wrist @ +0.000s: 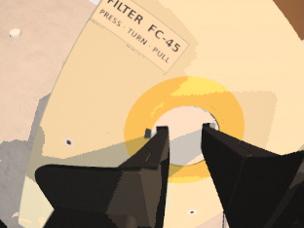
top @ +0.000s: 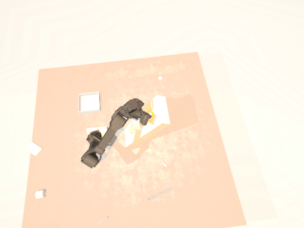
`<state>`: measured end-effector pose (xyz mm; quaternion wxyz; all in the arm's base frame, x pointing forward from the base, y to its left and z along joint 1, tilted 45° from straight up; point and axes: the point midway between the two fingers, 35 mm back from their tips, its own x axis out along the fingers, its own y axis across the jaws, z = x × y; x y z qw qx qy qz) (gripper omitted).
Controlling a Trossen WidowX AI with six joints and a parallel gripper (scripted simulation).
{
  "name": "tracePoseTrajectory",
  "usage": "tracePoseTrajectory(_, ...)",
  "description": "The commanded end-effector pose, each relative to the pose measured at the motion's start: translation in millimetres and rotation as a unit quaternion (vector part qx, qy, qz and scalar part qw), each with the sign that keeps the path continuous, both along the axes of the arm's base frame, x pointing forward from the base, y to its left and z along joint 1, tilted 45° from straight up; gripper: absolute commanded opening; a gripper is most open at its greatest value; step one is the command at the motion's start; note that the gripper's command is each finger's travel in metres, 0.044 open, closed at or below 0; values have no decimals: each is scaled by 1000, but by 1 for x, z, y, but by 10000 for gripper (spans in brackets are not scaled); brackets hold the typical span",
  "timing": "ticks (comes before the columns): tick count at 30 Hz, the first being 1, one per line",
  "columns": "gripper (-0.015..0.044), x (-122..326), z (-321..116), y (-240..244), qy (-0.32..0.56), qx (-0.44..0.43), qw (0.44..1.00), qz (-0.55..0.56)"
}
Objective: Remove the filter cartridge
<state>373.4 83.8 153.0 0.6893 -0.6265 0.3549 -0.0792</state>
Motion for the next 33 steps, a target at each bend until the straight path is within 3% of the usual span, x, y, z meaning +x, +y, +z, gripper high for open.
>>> tracePoseTrajectory(1, 0, 4, -2, -3, -49, 71, 996, -38)
tracePoseTrajectory(8, 0, 4, -2, -3, -111, 154, 978, -82)
tracePoseTrajectory(33, 0, -53, 28, 40, -67, 99, 991, -53)
